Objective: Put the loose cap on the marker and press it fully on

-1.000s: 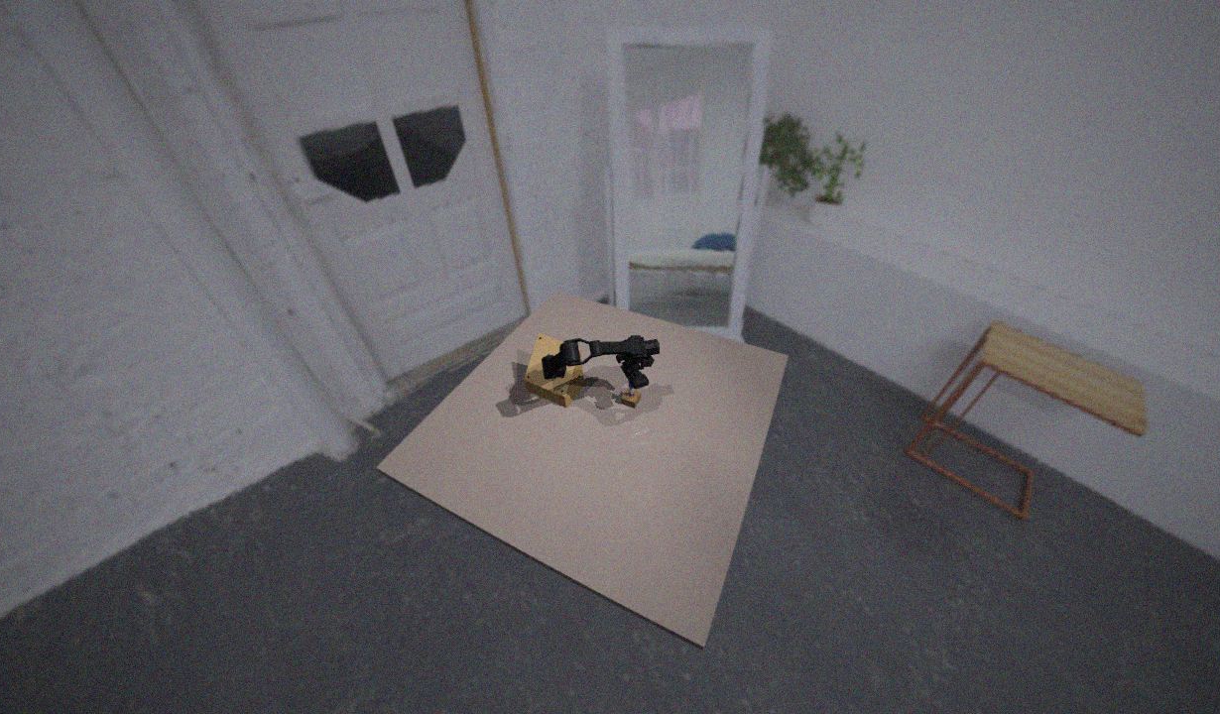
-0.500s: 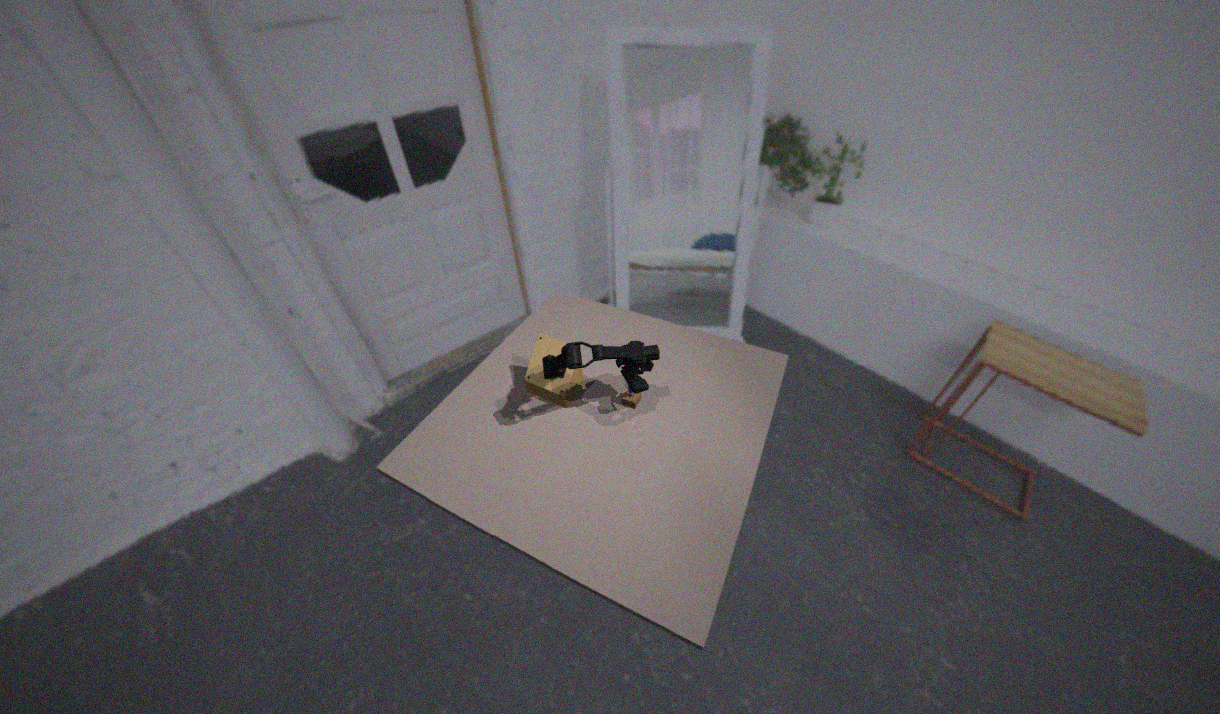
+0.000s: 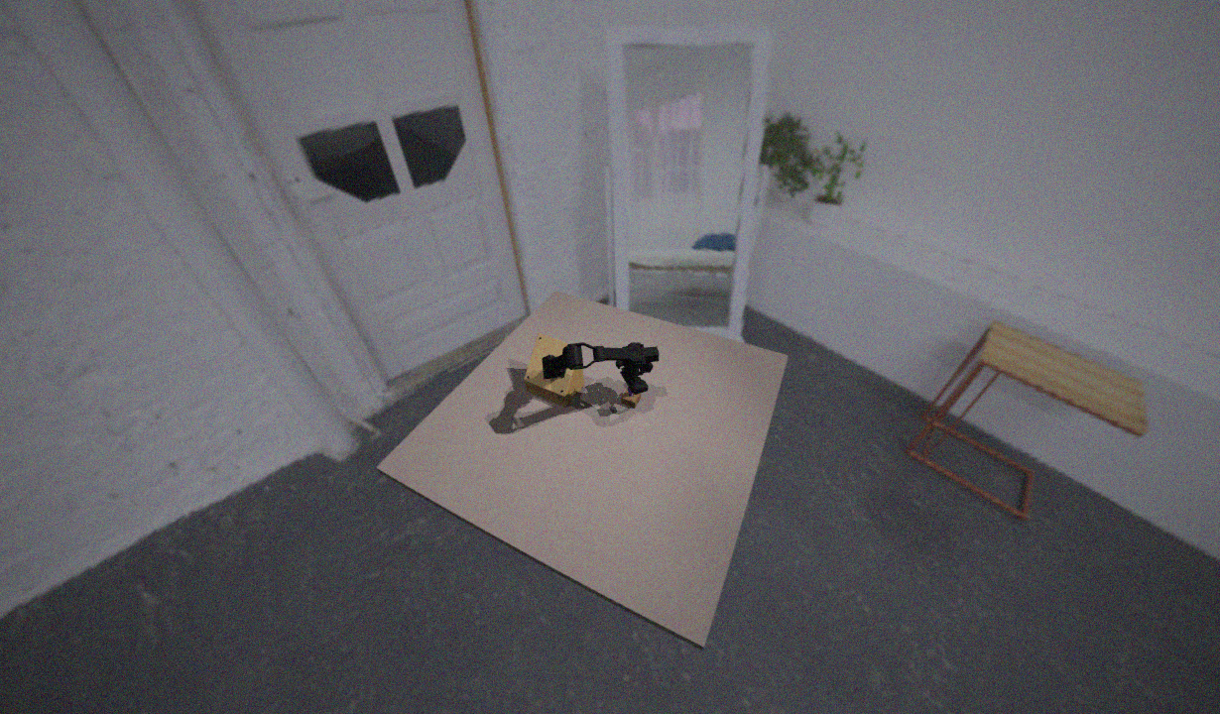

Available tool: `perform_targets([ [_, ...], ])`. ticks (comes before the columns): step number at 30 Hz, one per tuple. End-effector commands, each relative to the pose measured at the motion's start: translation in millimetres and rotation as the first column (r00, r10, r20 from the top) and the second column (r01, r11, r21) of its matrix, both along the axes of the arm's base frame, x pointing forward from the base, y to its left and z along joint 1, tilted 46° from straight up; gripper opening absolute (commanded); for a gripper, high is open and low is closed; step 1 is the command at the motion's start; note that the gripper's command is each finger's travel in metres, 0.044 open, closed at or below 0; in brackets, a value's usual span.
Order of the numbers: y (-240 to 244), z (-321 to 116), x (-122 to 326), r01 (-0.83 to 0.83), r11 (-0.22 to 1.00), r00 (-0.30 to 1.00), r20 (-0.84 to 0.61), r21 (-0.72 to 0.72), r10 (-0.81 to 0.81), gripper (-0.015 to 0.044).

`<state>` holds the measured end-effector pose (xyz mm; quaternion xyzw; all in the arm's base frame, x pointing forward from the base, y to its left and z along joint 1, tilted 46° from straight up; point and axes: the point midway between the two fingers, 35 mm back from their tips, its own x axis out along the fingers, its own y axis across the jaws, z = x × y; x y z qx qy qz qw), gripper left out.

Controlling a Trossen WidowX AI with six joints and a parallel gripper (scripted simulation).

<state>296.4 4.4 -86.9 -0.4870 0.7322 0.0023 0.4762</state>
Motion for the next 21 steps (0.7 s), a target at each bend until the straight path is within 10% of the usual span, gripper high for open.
perform_targets([
  [1,-0.8,-0.2,0.1,-0.004,1.000,1.000,-0.002,-0.005,0.004,0.0000],
  [17,0.0,-0.1,0.0,0.000,1.000,1.000,0.000,0.000,0.000,0.0420],
  [21,9.0,7.7,2.1,0.000,1.000,1.000,0.000,0.002,0.000,0.0440],
])
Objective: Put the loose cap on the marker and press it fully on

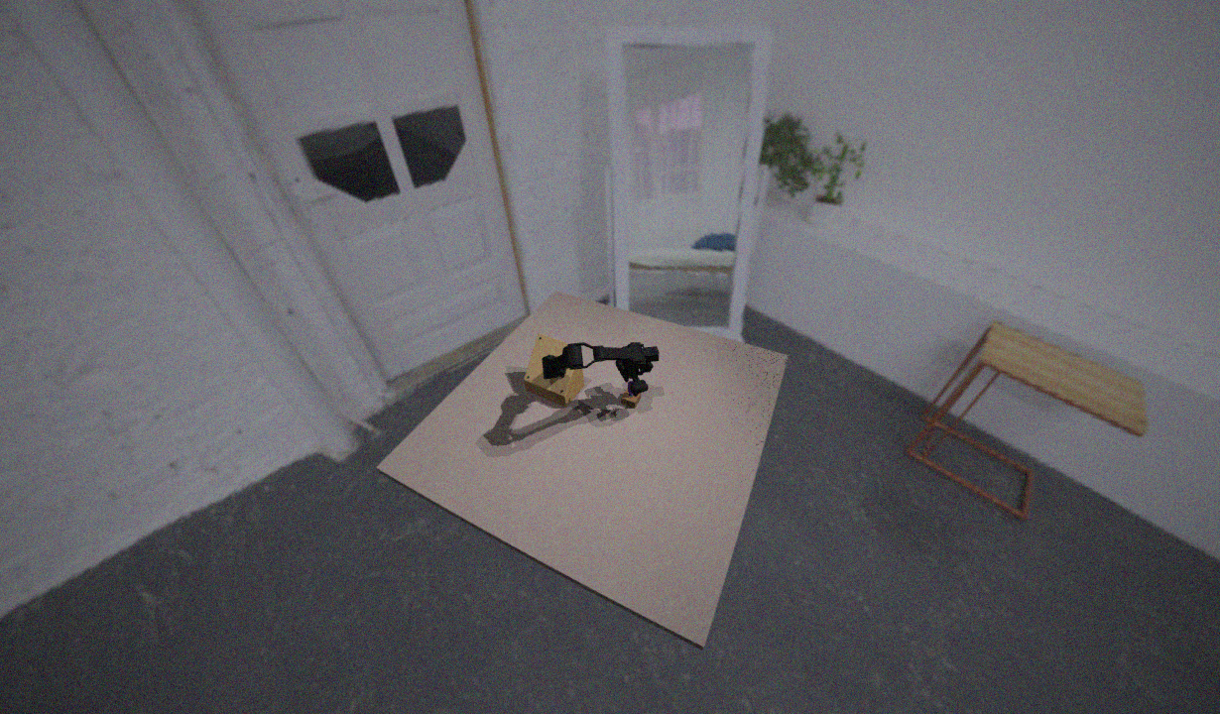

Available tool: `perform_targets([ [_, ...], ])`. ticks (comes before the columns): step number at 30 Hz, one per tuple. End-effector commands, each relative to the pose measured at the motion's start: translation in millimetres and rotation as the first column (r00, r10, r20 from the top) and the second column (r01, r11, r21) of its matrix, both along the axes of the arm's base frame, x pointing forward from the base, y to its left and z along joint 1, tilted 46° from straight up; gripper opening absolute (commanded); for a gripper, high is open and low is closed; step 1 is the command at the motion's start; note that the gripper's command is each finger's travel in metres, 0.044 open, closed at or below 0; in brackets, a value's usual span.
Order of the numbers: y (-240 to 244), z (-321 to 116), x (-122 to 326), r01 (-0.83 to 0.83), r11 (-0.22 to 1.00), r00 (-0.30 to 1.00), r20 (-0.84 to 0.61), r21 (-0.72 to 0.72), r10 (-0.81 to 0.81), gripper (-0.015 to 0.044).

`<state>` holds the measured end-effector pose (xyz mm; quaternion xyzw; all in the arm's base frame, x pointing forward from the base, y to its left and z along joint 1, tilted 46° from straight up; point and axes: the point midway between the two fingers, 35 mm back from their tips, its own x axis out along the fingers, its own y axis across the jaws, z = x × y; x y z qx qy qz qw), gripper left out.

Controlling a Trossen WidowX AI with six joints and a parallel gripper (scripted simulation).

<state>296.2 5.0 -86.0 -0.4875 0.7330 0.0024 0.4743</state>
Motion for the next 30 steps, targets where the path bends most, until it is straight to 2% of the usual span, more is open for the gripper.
perform_targets([
  [1,19.6,16.9,4.3,-0.001,1.000,1.000,0.004,0.006,0.001,0.0440],
  [4,51.5,48.7,5.7,0.000,1.000,1.000,0.003,0.006,0.000,0.0440],
  [9,53.7,51.1,5.5,0.000,1.000,1.000,0.003,0.005,0.000,0.0440],
  [11,53.2,50.6,5.4,0.043,0.999,0.998,0.047,0.001,-0.043,0.0387],
  [14,51.0,48.6,5.0,0.230,0.973,0.945,0.238,0.007,-0.225,0.0309],
  [19,47.1,45.2,4.2,0.514,0.852,0.699,0.529,0.099,-0.482,0.0177],
  [21,46.6,44.7,4.1,0.545,0.830,0.653,0.561,0.118,-0.509,0.0125],
  [26,46.6,44.7,4.1,0.545,0.830,0.653,0.561,0.118,-0.509,0.0000],
  [30,46.6,44.7,4.1,0.545,0.830,0.653,0.561,0.118,-0.509,0.0000],
])
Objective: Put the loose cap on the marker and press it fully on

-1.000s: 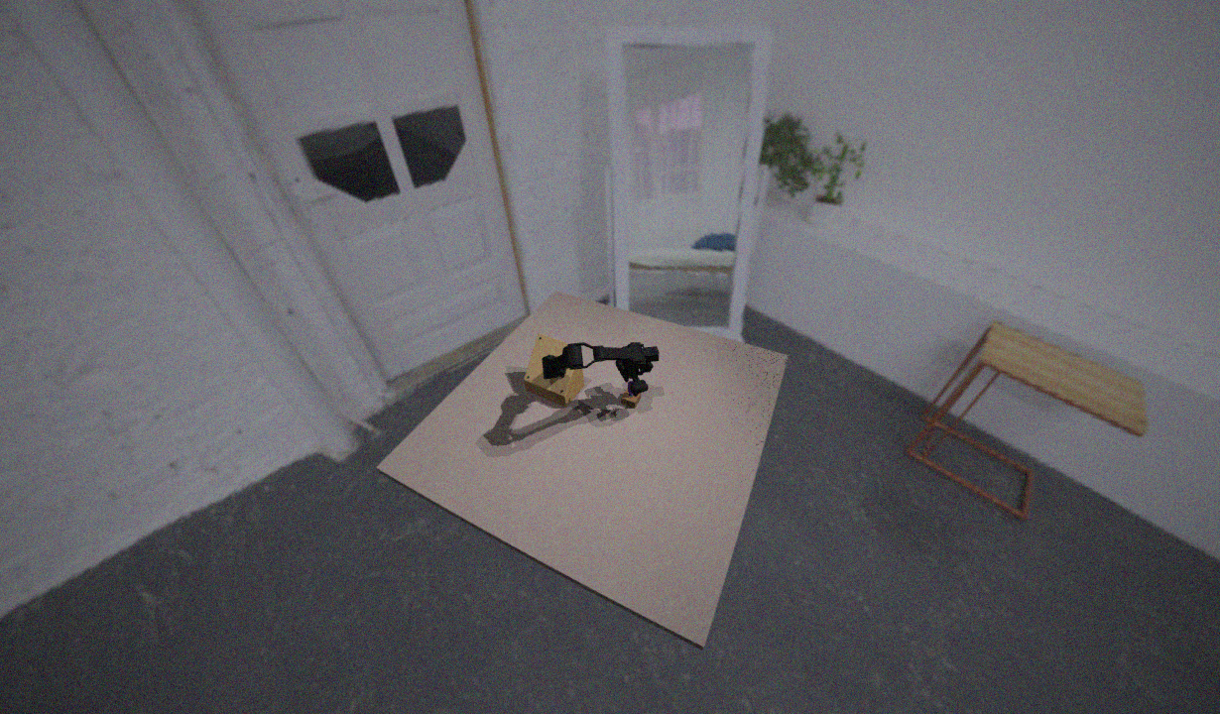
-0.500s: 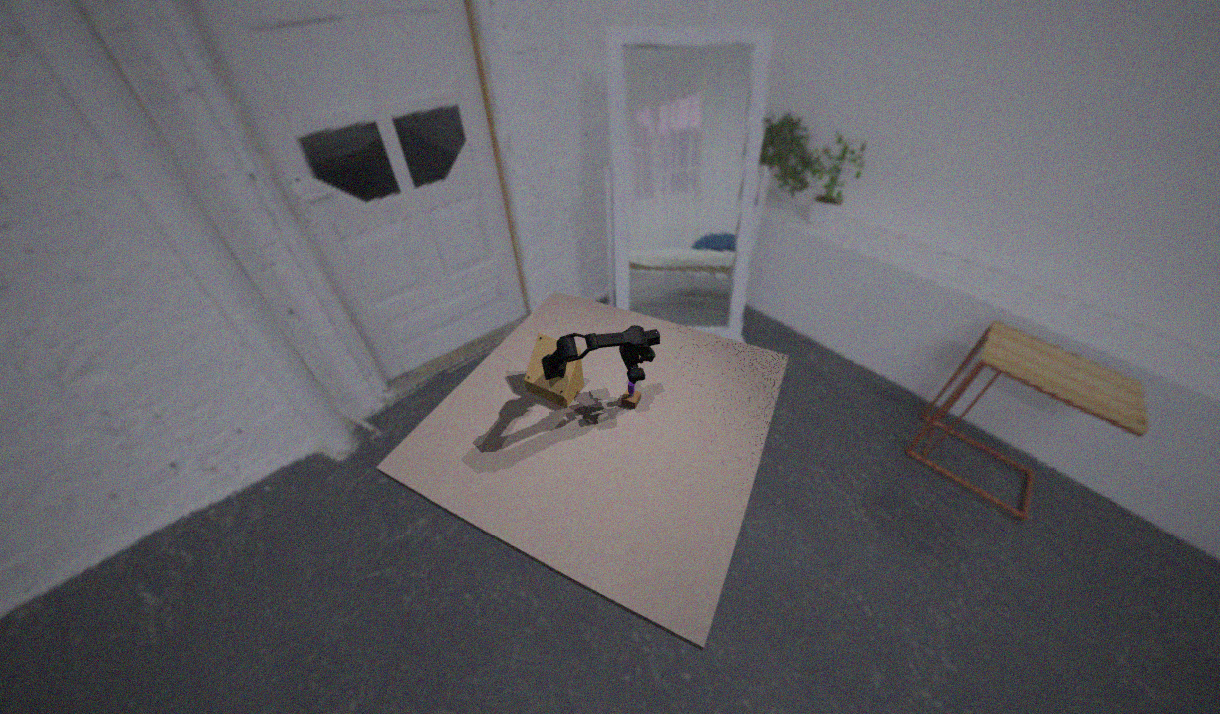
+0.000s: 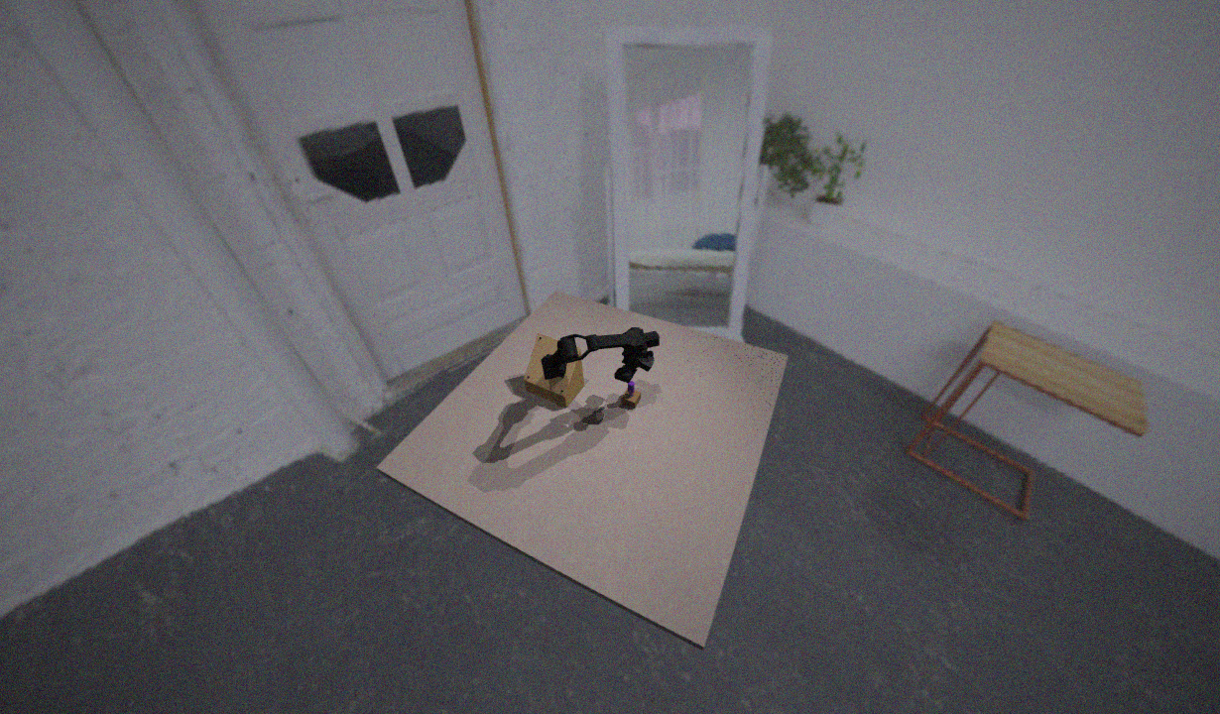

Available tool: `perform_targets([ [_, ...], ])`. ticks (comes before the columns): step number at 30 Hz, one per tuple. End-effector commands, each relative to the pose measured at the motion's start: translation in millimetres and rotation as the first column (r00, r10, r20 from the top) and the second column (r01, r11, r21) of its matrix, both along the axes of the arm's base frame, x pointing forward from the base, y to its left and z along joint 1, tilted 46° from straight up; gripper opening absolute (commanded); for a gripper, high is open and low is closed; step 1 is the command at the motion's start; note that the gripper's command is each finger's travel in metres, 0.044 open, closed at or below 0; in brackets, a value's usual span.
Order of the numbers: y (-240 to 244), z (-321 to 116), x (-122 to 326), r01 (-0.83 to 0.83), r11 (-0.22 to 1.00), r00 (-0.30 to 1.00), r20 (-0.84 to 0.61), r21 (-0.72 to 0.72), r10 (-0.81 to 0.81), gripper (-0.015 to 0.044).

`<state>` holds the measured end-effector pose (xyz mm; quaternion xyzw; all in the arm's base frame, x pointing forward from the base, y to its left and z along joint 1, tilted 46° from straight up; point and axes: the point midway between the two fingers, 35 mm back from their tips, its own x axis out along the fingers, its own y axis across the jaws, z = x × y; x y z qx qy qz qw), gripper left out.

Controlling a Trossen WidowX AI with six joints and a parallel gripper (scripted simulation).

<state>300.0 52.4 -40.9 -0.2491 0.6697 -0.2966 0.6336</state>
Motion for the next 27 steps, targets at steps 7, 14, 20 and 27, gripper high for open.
perform_targets([
  [7,-1.8,-1.4,0.2,0.010,1.000,1.000,0.014,-0.006,-0.010,0.0000],
  [14,-8.4,-7.7,-0.4,0.010,1.000,1.000,0.014,-0.006,-0.010,0.0000],
  [20,-14.4,-13.5,-1.0,0.010,1.000,1.000,0.014,-0.006,-0.010,0.0000],
  [27,-21.3,-20.1,-1.7,0.010,1.000,1.000,0.014,-0.007,-0.010,0.0000],
])
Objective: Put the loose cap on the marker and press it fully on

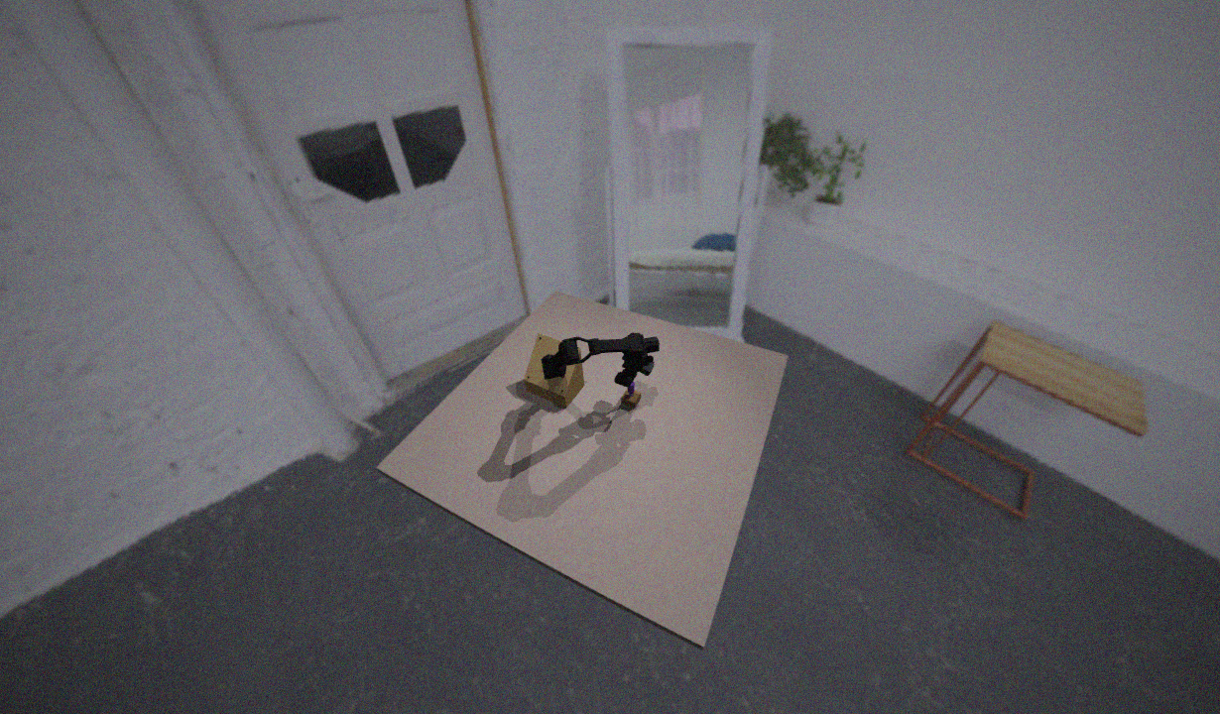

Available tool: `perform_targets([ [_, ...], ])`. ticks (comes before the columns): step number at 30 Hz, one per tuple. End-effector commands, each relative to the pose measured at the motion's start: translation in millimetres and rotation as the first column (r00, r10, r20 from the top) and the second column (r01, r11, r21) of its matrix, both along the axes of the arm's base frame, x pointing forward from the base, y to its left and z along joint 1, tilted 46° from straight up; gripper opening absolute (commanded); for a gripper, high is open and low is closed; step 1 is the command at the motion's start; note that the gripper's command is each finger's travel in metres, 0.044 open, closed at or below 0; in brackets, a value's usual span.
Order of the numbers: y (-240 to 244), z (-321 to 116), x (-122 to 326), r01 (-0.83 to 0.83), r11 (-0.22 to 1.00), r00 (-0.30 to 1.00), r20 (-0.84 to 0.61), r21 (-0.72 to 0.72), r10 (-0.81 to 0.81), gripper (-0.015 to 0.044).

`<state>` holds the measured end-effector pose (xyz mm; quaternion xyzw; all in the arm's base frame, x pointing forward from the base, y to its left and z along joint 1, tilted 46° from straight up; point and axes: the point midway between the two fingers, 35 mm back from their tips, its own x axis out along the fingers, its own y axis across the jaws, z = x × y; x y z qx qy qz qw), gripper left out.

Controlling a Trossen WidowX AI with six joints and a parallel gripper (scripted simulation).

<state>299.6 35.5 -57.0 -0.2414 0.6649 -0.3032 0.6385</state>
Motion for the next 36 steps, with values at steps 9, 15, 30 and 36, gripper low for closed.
perform_targets([
  [9,-13.4,-12.8,-1.9,-0.003,1.000,1.000,-0.007,-0.008,0.003,0.0000],
  [15,-9.2,-9.4,0.4,-0.003,1.000,1.000,0.005,0.001,0.003,0.0000],
  [30,55.3,52.5,6.5,-0.004,1.000,1.000,0.002,0.004,0.004,0.0026],
  [36,55.3,52.5,6.5,-0.004,1.000,1.000,0.002,0.004,0.004,0.0184],
])
